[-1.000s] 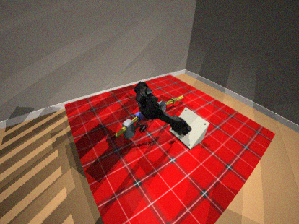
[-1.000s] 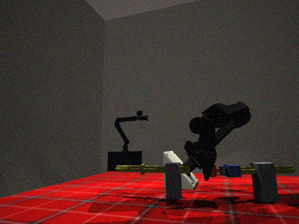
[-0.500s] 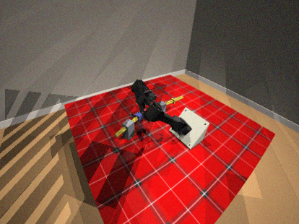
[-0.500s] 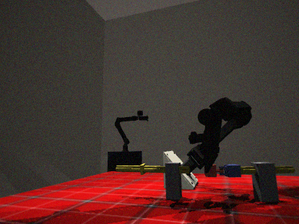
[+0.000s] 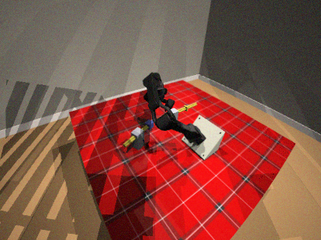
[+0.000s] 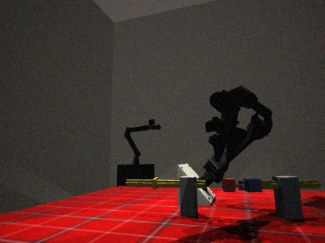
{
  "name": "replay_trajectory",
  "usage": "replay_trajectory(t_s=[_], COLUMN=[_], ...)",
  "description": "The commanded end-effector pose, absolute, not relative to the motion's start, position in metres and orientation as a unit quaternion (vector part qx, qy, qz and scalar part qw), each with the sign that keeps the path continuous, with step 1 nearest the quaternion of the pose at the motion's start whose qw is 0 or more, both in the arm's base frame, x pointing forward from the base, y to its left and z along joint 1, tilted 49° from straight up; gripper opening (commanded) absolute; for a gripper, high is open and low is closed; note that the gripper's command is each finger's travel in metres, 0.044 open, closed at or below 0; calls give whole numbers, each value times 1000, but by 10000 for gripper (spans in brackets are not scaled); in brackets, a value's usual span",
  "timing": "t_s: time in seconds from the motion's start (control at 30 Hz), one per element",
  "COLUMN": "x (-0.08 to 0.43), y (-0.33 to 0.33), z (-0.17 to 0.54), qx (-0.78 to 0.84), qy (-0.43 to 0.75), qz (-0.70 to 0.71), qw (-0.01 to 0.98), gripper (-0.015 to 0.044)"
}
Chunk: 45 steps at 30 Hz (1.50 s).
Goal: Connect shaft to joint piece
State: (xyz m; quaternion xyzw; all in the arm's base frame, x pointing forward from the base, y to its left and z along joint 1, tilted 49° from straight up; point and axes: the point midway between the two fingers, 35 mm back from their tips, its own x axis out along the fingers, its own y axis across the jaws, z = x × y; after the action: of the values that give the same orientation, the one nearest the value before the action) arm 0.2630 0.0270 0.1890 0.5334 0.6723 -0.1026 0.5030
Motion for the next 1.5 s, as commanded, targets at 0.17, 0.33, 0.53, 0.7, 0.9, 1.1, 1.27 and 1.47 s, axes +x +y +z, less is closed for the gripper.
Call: replay_trajectory(t_s=[0.17, 0.33, 0.53, 0.7, 0.9, 1.1, 1.27, 1.47], x=[260, 260, 263, 268, 271, 271, 269, 268], y=[-6, -6, -7, -7, -5, -2, 2, 3], z=[219, 219, 214, 193, 166, 140, 119, 113], qx=[487, 487, 497, 530, 565, 591, 605, 608], qy=[644, 644, 650, 673, 697, 715, 725, 728], qz=[-15, -15, -27, -59, -101, -146, -186, -198], qw=[590, 590, 575, 512, 430, 344, 270, 248], gripper=[440, 440, 440, 440, 440, 440, 440, 440])
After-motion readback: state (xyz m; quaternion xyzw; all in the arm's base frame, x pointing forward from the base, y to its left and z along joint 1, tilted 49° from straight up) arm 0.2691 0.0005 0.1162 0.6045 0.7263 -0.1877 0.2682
